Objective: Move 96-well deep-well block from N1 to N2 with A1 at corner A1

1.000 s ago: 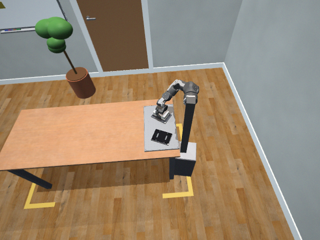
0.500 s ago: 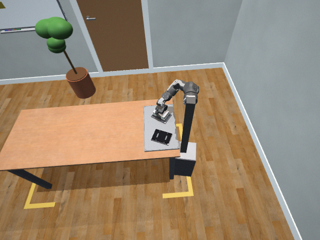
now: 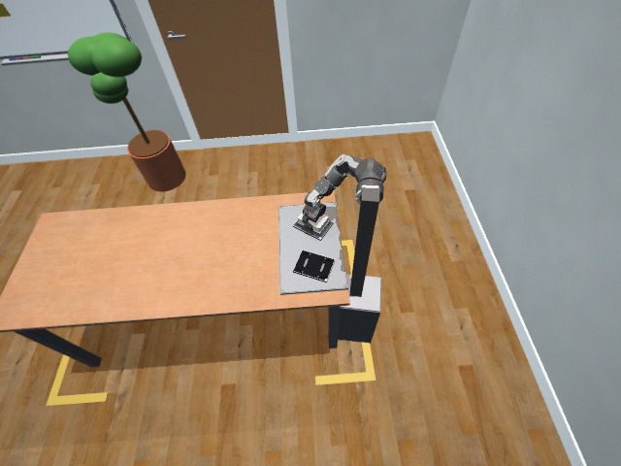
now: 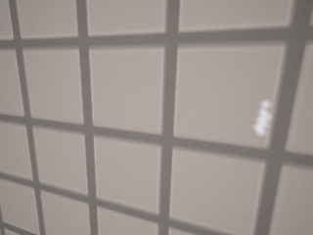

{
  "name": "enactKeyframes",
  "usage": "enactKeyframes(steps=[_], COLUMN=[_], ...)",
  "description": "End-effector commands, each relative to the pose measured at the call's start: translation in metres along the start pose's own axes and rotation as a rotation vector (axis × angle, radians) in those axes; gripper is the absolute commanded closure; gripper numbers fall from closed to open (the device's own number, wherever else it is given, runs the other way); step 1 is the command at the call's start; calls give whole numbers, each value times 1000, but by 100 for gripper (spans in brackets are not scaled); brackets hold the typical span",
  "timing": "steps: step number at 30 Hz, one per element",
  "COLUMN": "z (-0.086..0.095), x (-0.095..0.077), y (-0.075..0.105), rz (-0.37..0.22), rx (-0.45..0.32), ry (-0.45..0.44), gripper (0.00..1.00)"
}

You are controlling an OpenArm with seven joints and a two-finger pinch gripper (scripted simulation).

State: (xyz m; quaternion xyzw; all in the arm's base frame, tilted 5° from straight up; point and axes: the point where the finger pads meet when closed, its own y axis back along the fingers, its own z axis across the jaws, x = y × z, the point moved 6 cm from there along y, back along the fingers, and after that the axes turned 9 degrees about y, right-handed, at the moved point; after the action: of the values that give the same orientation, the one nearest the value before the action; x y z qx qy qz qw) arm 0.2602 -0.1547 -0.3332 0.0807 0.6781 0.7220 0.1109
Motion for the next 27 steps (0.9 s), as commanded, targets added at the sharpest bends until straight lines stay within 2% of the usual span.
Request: enactKeyframes(steps=[1,27], z=[1,1], x=[-2,0], y=[2,1], rz=[-5,-3], rx=[-2,-4], ry=[0,0], gripper=[100,100])
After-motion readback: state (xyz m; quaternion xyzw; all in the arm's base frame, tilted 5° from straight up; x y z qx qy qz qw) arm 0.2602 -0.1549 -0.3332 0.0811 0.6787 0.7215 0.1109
